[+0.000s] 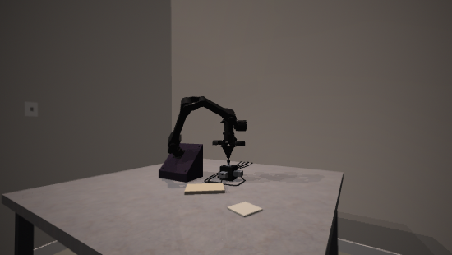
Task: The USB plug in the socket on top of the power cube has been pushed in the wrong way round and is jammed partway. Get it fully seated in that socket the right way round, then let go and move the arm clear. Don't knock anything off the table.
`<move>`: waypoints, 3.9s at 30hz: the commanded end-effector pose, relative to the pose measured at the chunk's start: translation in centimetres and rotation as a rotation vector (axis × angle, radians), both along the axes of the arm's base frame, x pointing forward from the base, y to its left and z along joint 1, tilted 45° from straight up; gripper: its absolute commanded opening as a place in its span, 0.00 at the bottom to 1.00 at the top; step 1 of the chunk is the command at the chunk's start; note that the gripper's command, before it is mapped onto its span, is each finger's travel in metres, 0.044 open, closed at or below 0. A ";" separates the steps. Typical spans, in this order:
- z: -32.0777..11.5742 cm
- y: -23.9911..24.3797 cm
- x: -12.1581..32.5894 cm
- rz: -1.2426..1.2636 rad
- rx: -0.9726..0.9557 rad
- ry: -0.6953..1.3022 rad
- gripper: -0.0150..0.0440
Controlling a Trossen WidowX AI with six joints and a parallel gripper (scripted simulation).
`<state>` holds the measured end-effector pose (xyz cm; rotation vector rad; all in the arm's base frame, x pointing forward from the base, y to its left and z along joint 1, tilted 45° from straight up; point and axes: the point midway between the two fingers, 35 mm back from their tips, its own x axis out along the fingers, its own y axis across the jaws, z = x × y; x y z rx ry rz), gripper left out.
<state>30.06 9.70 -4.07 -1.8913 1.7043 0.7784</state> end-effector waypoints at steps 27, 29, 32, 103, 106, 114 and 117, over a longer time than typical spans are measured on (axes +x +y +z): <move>-0.4 -0.3 0.0 0.000 -0.006 -0.001 0.25; -0.4 -0.4 0.0 0.000 -0.006 -0.001 0.25; -0.4 -0.4 0.0 0.000 -0.006 -0.001 0.25; -1.0 -1.0 0.1 0.000 -0.006 -0.001 0.25; -1.1 -1.0 0.1 0.000 -0.006 -0.001 0.25; -1.1 -1.1 0.1 0.000 -0.006 -0.001 0.25; -1.1 -1.1 0.1 0.000 -0.006 -0.001 0.25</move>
